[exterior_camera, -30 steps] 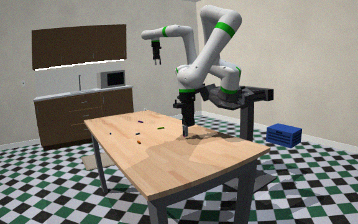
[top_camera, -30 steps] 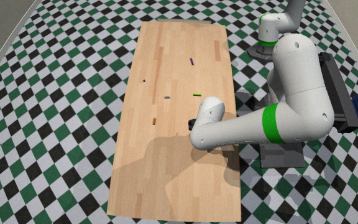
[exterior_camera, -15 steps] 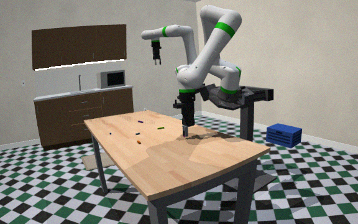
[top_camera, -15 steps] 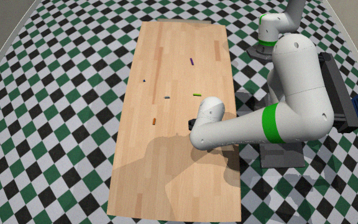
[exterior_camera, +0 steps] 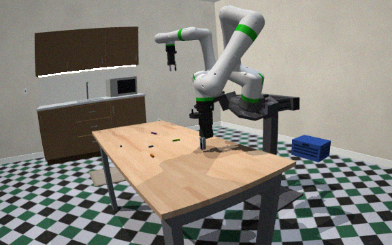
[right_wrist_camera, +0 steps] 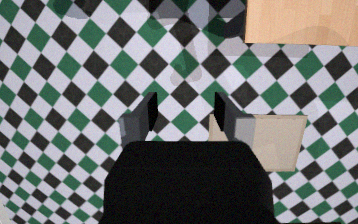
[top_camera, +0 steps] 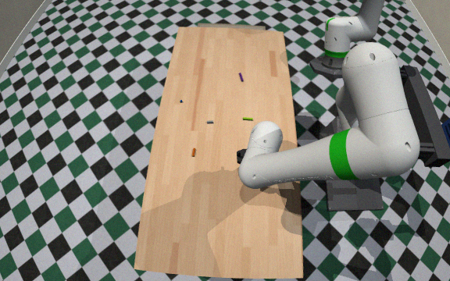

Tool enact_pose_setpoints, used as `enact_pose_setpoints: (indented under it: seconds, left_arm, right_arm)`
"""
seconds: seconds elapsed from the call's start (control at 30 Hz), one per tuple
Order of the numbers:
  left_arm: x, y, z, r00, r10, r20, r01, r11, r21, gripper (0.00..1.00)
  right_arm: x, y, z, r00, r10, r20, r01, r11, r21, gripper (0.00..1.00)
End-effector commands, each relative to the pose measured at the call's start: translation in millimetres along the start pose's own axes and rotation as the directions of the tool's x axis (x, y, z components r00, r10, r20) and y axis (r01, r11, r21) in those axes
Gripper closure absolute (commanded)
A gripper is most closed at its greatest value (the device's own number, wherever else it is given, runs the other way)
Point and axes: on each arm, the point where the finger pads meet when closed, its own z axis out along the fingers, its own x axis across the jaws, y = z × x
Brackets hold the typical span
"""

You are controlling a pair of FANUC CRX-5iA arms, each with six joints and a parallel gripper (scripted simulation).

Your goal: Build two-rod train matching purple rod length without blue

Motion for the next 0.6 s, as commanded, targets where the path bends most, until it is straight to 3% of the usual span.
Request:
enact_pose_setpoints:
  seconds: [0.0, 0.57]
  left_arm:
    - [0.1, -0.7, -0.6, 1.000, 0.000, 0.000, 0.000, 1.000, 0.001, 0.76]
    - [0.1, -0.7, 5.4, 1.000, 0.000, 0.000, 0.000, 1.000, 0.001, 0.76]
  right_arm:
    - [-0.2, 0.3, -1.0, 1.000, 0.000, 0.000, 0.000, 1.000, -0.002, 0.00]
    - [-0.2, 0.3, -1.0, 1.000, 0.000, 0.000, 0.000, 1.000, -0.002, 0.00]
